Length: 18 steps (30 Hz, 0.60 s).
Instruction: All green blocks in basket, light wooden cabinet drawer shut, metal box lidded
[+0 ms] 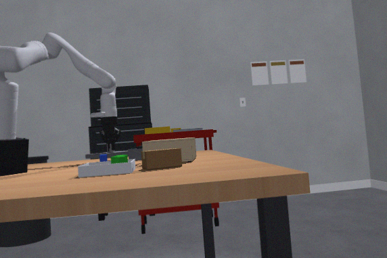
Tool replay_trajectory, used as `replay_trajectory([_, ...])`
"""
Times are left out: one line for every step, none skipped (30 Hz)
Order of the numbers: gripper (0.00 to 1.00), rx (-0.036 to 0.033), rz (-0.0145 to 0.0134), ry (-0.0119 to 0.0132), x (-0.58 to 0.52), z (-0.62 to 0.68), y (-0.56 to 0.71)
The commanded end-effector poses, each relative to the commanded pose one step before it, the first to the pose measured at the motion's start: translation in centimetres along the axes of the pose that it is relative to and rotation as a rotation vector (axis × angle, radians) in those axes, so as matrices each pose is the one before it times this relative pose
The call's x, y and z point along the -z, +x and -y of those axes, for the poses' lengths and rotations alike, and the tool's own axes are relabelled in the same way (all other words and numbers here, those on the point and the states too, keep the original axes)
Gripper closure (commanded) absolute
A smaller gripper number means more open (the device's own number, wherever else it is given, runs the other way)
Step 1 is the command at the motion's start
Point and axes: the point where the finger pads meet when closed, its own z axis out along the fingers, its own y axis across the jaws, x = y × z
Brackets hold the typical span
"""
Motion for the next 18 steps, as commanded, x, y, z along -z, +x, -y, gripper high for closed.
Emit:
replay_trajectory([0.9,0.00004,0.00169,-0.00047,1.044,-0.016,-0.066])
replay_trajectory([0.9,-0.00001,0.0,0.0,0.372,0.0,0.0])
replay_trajectory([0.9,0.0,0.0,0.0,0.388,0.0,0.0])
replay_trajectory([0.9,0.00001,0.0,0.0,0.403,0.0,0.0])
replay_trajectory([0.9,0.0,0.0,0.0,0.416,0.0,0.0])
replay_trajectory([0.9,0.0,0.0,0.0,0.427,0.0,0.0])
replay_trajectory([0.9,0.0,0.0,0.0,0.437,0.0,0.0])
replay_trajectory([0.9,0.0,0.0,0.0,0.444,0.0,0.0])
replay_trajectory([0.9,0.0,0.0,0.0,0.45,0.0,0.0])
replay_trajectory([0.9,0.0,0.0,0.0,0.455,0.0,0.0])
replay_trajectory([0.9,0.0,0.0,0.0,0.457,0.0,0.0])
replay_trajectory([0.9,0.0,0.0,0.0,0.0,0.0,0.0])
replay_trajectory([0.9,0.0,0.0,0.0,0.0,0.0,0.0])
replay_trajectory([0.9,0.0,0.0,0.0,0.457,0.0,0.0])
replay_trajectory([0.9,0.0,0.0,0.0,0.456,0.0,0.0])
replay_trajectory([0.9,0.0,0.0,0.0,0.453,0.0,0.0])
replay_trajectory([0.9,0.0,0.0,0.0,0.447,0.0,0.0])
replay_trajectory([0.9,0.0,0.0,0.0,0.44,0.0,0.0])
